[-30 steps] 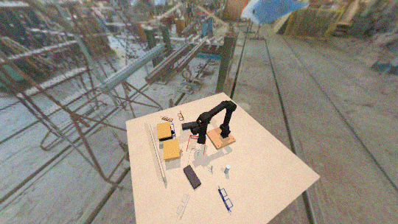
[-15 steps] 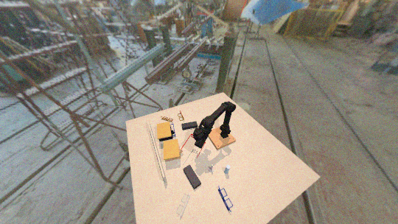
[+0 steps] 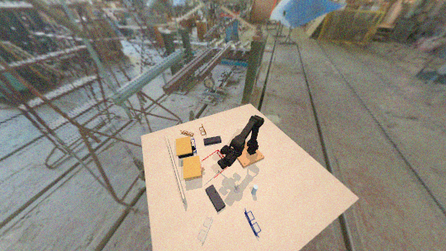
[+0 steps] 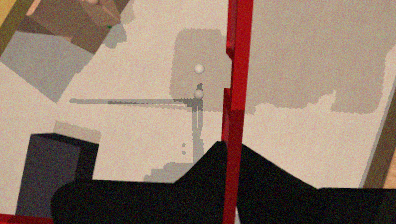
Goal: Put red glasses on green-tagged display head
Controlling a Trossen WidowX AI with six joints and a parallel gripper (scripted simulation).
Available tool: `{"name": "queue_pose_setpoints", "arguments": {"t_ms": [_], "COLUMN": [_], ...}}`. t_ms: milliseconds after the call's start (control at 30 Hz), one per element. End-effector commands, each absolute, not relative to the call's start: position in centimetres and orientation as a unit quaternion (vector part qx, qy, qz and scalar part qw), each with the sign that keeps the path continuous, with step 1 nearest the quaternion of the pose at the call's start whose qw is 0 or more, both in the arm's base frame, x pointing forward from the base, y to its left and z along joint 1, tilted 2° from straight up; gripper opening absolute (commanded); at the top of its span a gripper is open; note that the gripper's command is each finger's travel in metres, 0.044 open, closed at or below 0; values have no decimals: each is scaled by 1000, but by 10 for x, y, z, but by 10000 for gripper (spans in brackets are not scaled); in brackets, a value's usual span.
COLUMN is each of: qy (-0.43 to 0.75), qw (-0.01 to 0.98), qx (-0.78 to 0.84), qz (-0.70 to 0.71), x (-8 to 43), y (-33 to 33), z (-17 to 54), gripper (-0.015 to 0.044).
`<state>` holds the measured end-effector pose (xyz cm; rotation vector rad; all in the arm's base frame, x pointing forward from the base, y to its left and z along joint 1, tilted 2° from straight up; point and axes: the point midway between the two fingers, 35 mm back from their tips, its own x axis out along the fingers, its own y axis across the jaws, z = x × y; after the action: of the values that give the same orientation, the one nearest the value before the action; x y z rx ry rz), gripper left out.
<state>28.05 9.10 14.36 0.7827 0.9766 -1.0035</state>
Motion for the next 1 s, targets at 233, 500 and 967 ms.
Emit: {"name": "queue_pose_setpoints", "arguments": {"t_ms": [233, 500, 967], "qy": [332, 256, 137], "qw": [685, 664, 598], "qx": [440, 514, 652], "qz": [-477, -478, -446], "x": [286, 285, 276], "y": [125, 151, 201], "z": [152, 158, 171], "gripper": [0, 0, 0]}}
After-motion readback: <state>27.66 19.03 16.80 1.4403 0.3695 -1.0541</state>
